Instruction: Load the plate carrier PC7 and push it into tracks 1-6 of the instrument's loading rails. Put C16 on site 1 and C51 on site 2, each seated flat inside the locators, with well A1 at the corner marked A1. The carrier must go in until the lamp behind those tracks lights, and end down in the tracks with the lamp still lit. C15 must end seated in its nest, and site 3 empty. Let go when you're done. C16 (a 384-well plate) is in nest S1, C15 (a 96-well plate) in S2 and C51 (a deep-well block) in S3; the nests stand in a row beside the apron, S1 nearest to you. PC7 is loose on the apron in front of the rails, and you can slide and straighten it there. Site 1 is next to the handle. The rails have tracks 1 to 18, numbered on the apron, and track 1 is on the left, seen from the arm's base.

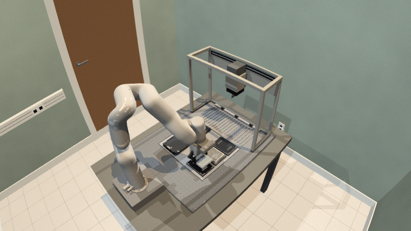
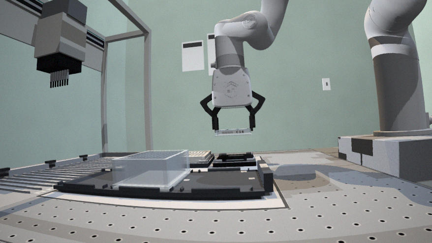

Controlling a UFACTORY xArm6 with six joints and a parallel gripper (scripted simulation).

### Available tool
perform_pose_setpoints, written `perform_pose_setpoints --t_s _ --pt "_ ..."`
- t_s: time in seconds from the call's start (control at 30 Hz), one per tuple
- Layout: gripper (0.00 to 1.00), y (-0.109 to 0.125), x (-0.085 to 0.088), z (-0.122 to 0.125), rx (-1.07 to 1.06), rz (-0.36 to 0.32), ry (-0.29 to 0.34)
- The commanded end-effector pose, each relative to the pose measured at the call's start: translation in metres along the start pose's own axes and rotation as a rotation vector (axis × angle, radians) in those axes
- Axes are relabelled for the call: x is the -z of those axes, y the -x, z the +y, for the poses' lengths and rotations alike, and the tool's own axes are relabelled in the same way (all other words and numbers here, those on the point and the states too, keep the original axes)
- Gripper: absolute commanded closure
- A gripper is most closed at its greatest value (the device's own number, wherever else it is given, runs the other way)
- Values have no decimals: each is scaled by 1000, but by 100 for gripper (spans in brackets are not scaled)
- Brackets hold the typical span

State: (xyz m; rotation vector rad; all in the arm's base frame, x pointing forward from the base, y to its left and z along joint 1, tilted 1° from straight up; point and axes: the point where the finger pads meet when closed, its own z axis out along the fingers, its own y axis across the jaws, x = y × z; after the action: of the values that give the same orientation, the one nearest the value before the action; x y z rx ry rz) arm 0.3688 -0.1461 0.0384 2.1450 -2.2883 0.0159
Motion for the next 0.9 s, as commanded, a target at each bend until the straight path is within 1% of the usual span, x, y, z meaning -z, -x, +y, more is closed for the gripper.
perform_pose_setpoints --t_s 0.0,0.47,0.53,0.87 --pt "100 0 4 -1 0 1 -3" --pt "100 0 28 -1 0 1 -3" --pt "100 0 28 -1 0 1 -3" --pt "100 0 45 -1 0 1 -3"
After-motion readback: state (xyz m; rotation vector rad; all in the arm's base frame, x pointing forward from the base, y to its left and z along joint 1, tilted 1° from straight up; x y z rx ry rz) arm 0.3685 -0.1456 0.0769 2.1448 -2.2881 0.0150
